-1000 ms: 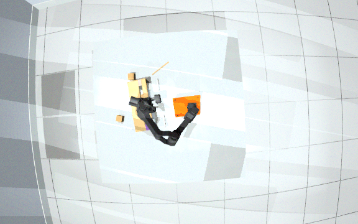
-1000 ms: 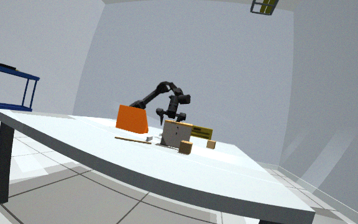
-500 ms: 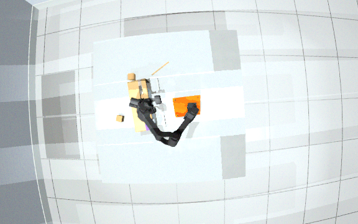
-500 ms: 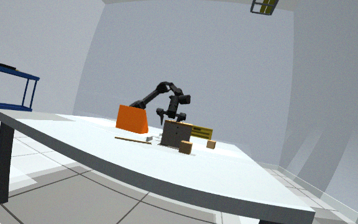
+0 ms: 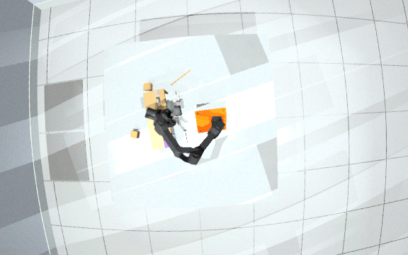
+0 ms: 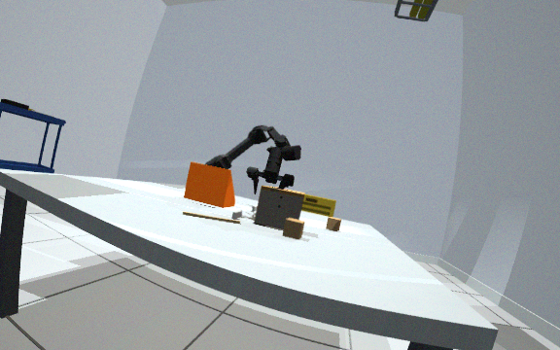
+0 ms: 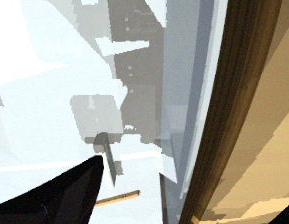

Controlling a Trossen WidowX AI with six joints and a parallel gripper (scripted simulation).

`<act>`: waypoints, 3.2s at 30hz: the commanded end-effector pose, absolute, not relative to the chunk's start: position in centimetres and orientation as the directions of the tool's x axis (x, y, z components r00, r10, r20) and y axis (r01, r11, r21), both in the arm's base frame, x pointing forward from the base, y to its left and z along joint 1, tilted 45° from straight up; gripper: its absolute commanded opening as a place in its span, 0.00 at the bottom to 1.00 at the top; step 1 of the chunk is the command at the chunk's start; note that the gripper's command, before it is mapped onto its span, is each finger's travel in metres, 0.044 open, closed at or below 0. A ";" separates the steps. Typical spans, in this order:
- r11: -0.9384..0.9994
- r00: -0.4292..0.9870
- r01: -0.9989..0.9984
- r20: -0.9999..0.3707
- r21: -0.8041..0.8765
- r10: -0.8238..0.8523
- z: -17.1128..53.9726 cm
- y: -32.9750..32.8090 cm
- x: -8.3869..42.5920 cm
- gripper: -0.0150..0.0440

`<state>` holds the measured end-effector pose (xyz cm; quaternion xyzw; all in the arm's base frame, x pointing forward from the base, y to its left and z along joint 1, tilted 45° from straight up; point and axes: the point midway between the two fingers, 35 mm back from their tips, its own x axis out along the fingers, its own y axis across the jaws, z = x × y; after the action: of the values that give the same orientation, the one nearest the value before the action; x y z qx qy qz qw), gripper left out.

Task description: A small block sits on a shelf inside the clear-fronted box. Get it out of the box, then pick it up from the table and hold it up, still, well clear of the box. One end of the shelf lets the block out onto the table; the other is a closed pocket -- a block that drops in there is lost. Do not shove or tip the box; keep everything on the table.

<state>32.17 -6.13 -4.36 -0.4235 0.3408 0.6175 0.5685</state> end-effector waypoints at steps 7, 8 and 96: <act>-0.126 0.004 -0.990 -0.912 -0.061 0.409 -3.8 -5.6 32.0 0.93; -0.126 0.004 -0.990 -0.912 -0.061 0.409 -3.8 -5.6 32.0 0.93; -0.123 0.004 -0.991 -0.913 -0.060 0.409 -4.7 -15.1 33.3 0.93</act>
<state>33.01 -12.60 -7.41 -0.4172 0.3413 0.6249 0.5648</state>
